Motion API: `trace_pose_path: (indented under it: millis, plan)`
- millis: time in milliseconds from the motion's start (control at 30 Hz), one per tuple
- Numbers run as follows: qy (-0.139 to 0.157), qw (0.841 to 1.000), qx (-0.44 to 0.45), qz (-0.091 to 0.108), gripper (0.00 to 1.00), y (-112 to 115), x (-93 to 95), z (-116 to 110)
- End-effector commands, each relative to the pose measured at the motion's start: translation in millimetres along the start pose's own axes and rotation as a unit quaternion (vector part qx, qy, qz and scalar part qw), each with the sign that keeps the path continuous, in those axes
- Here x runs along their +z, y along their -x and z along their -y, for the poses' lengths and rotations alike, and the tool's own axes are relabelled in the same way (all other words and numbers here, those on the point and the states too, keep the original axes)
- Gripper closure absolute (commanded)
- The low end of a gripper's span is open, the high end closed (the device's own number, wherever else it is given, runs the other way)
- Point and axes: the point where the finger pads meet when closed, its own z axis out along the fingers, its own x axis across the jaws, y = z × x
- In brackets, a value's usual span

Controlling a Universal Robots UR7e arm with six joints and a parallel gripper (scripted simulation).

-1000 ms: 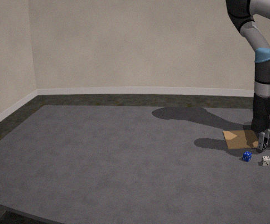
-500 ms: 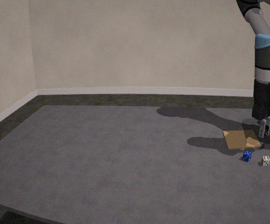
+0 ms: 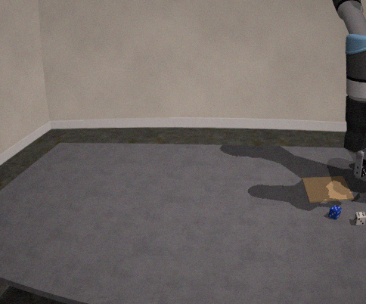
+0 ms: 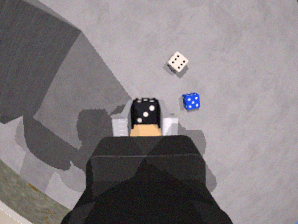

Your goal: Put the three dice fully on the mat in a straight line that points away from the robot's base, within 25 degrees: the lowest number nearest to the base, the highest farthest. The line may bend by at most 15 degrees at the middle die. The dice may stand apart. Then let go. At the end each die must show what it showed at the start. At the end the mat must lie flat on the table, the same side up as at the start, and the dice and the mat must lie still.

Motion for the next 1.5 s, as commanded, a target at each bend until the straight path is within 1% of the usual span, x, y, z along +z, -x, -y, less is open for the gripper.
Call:
trace_pose_path:
  millis: [0,433,500,600,767,833,1000,1033,1133,1167,1200,1300,1367,1400,1433,1467]
  plan:
    - [0.004,1.0,0.005,-0.001,0.51,-1,-5.8,-5]
    - [0.002,1.0,0.014,0.0,0.51,1,-5.0,-6]
    - [0.001,0.999,0.035,0.0,0.51,4,-5.2,-10]
    - [0.0,0.995,0.101,0.0,0.51,9,-5.9,-23]
    - [0.0,0.992,0.13,-0.001,0.51,12,-6.2,-30]
    - [0.0,0.984,0.178,-0.001,0.51,17,-6.6,-40]
    - [0.0,0.974,0.226,-0.001,0.51,22,-7.0,-50]
    - [0.0,0.968,0.249,-0.001,0.51,25,-7.1,-55]
    - [0.0,0.958,0.286,-0.001,0.51,29,-7.4,-63]
    - [0.0,0.958,0.288,-0.001,0.51,30,-7.4,-63]
    - [0.0,0.951,0.31,-0.001,0.51,33,-7.5,-68]
    - [0.0,0.949,0.316,-0.001,0.51,33,-7.5,-69]
    - [0.001,0.933,0.361,0.0,0.51,40,-7.8,-79]
    - [0.002,0.927,0.375,0.0,0.51,42,-7.9,-82]
    - [0.002,0.926,0.377,0.0,0.51,42,-7.9,-83]
    - [0.002,0.921,0.39,0.0,0.51,44,-8.0,-85]
